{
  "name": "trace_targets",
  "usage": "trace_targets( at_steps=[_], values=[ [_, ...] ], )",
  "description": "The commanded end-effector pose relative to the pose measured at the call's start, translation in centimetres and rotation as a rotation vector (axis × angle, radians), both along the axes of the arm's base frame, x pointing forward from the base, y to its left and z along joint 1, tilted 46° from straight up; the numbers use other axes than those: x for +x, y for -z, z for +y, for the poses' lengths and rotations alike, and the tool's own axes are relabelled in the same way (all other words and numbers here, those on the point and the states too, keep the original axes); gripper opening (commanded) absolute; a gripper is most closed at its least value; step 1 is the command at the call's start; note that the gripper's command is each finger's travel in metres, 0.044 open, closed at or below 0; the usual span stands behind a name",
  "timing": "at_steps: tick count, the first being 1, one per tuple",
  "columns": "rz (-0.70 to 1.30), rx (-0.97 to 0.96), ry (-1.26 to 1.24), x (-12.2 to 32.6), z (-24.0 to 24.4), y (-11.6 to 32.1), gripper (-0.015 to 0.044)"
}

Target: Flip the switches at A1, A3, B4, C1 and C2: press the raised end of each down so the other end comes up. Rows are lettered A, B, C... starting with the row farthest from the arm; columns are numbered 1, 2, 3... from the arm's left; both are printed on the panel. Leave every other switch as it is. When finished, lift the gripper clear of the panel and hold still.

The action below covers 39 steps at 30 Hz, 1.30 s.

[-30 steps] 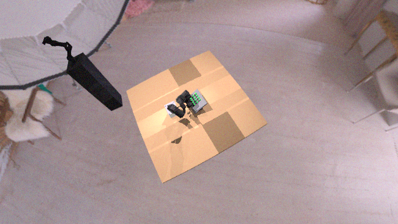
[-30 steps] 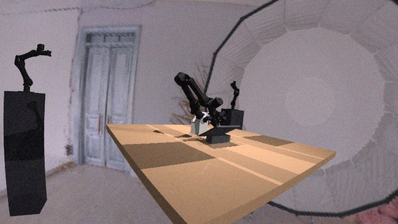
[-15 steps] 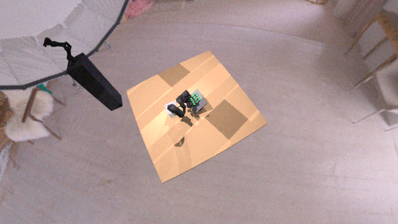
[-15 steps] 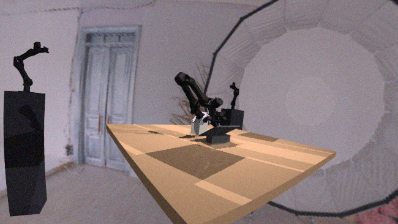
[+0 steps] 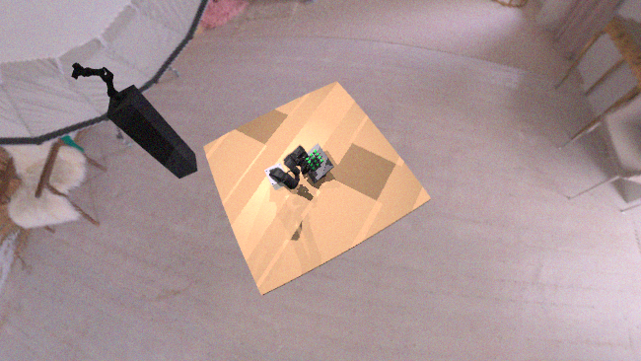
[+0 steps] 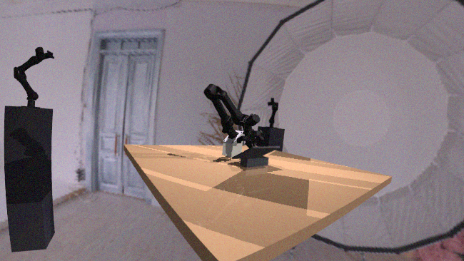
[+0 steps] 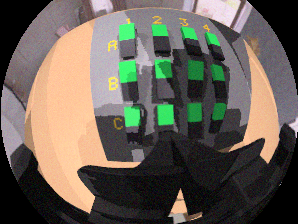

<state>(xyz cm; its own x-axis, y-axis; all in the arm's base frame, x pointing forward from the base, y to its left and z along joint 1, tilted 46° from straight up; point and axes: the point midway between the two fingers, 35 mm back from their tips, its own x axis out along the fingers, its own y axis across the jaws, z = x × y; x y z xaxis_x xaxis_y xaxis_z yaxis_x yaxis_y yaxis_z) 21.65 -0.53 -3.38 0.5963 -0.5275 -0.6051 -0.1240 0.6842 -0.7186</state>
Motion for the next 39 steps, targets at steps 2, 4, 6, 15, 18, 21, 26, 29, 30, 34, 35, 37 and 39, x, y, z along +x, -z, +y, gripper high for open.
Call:
trace_targets(
  at_steps=[2, 4, 6, 15, 18, 21, 26, 29, 30, 34, 35, 37, 39],
  values=[
    [0.004, 0.003, -0.006, 0.1, 0.0, 0.1, 0.0000],
    [0.004, 0.003, -0.006, 0.1, 0.0, 0.1, 0.0000],
    [0.004, 0.003, -0.006, 0.1, 0.0, 0.1, 0.0000],
    [0.010, 0.011, 0.002, -0.3, 0.8, -0.2, 0.0000],
    [0.025, 0.018, 0.008, -1.5, 2.2, -1.2, 0.0000],
    [0.028, 0.010, 0.012, -2.8, 3.3, -2.8, 0.0000],
    [0.024, 0.002, 0.012, -3.5, 3.6, -3.9, 0.0000],
    [0.024, 0.002, 0.012, -3.5, 3.6, -3.9, 0.0000],
    [0.024, 0.002, 0.012, -3.5, 3.6, -3.9, 0.0000],
    [0.024, 0.003, 0.012, -1.1, 4.8, -5.7, 0.0000],
    [0.023, 0.003, 0.012, -0.3, 5.2, -6.4, 0.0000],
    [0.022, 0.002, 0.012, 0.3, 5.4, -7.0, 0.0000],
    [0.022, 0.002, 0.012, 0.3, 5.4, -7.0, 0.0000]
  ],
)
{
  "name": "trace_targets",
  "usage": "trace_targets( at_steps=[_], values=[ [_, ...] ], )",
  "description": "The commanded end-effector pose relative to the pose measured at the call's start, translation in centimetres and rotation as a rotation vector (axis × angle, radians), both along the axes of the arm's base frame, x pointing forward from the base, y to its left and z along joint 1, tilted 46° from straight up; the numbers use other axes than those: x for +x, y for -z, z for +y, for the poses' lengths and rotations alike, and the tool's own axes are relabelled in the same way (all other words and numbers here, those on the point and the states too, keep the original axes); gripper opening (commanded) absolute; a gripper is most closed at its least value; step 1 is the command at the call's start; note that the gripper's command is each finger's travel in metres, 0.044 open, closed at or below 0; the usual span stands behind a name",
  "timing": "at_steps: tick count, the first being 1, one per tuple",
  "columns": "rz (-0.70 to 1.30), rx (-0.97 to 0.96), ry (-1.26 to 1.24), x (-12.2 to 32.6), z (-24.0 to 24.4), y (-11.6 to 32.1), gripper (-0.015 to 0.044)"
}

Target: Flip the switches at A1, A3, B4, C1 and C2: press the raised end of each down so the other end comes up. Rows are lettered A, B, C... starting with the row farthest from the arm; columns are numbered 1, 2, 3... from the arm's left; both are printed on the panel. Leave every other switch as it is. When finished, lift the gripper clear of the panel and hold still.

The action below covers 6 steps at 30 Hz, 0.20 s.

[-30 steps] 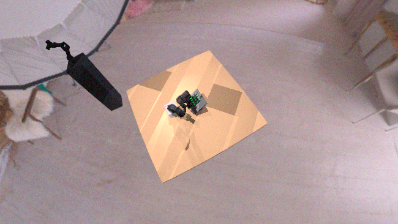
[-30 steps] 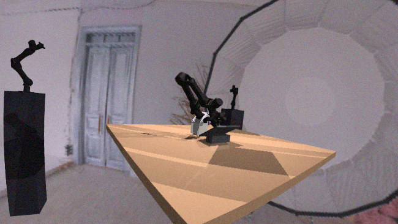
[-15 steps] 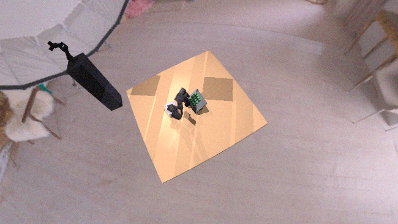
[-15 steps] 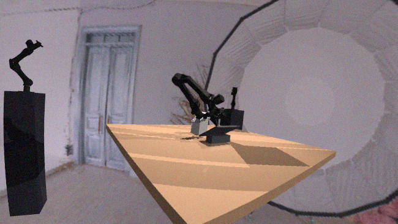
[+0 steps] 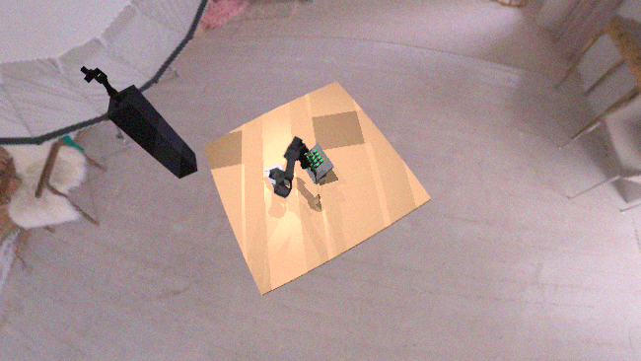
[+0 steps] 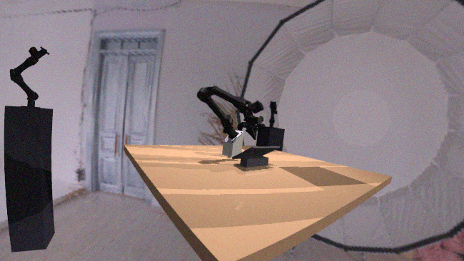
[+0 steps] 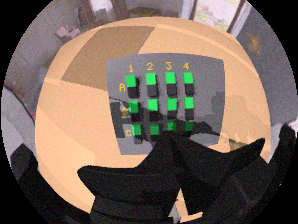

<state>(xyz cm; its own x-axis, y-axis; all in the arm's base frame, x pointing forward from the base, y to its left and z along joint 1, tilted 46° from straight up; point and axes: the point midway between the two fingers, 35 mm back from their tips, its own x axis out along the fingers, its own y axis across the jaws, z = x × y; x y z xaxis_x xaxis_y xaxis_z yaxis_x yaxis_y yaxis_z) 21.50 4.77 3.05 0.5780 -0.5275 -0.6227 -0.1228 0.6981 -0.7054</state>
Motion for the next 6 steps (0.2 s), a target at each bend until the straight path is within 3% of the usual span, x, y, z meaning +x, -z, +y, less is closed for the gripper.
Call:
trace_targets(
  at_steps=[1, 6],
  values=[
    [0.007, -0.014, -0.005, 0.44, 0.06, -0.53, 0.0000],
    [0.007, -0.014, -0.005, 0.44, 0.06, -0.53, 0.0000]
  ],
)
